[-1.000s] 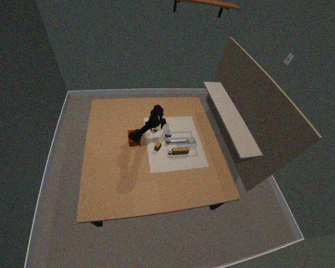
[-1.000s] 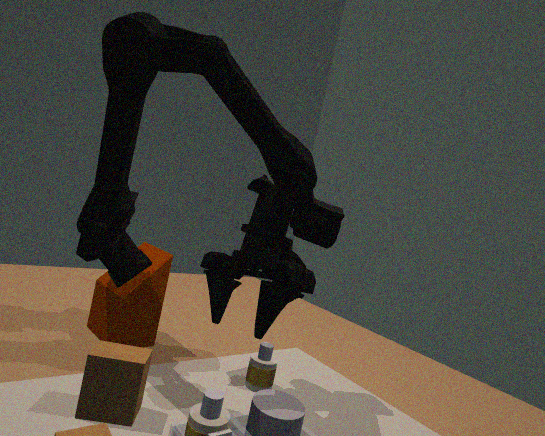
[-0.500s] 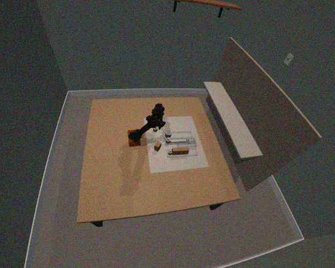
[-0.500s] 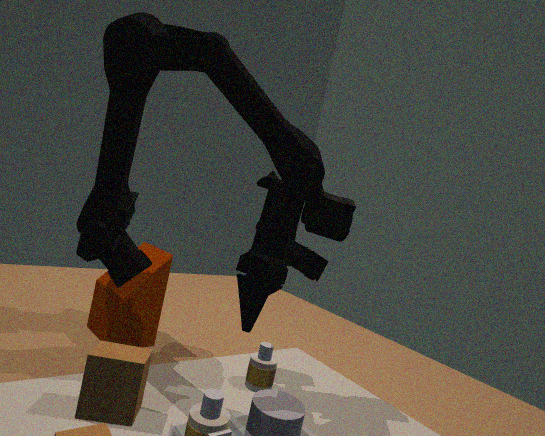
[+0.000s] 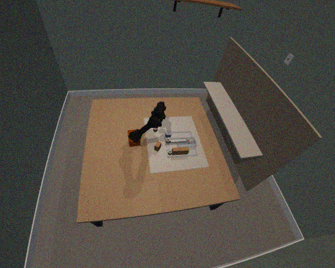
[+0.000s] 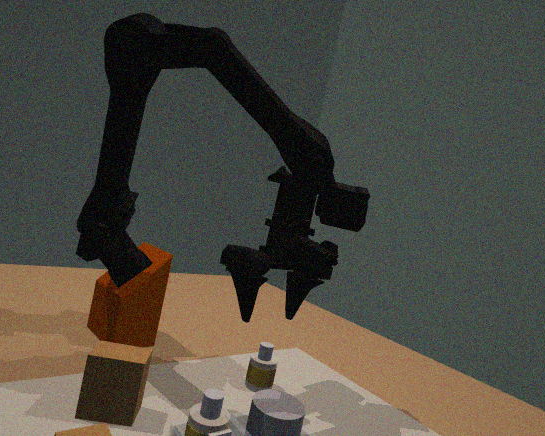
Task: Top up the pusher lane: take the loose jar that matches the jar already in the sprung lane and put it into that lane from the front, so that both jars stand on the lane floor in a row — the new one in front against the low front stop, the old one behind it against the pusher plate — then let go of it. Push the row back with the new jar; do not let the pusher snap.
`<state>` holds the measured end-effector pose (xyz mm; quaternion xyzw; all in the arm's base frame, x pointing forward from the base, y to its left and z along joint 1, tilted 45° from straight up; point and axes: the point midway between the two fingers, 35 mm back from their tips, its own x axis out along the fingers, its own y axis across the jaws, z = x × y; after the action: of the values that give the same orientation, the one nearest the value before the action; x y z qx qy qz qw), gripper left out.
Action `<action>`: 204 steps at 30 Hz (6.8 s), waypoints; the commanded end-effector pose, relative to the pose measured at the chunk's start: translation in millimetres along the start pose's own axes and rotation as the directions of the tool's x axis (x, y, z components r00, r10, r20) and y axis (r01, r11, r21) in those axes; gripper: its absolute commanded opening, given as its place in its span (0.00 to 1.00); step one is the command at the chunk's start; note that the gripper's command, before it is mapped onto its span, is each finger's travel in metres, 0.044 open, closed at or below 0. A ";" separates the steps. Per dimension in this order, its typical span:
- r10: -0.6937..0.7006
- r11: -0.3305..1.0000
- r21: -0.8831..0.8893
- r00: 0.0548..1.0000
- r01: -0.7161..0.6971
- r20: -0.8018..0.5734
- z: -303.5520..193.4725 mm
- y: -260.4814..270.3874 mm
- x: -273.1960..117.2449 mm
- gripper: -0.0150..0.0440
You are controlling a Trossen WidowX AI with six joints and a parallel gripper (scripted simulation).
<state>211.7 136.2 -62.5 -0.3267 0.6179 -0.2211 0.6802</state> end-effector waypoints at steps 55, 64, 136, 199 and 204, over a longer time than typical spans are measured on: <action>0.023 0.997 0.080 1.000 -0.022 -0.005 2.7 6.7 72.9 0.78; 0.023 0.997 0.080 1.000 -0.022 -0.005 2.7 6.7 72.9 0.51; 0.016 0.994 0.112 1.000 -0.015 -0.005 46.1 -153.7 44.1 0.25; 0.016 0.993 0.113 1.000 -0.016 -0.004 70.7 -156.3 44.4 0.25; 0.016 0.993 0.113 1.000 -0.016 -0.004 72.8 -156.5 44.3 0.25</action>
<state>293.9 7.2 17.7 -0.2858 0.6192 -0.2490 0.6876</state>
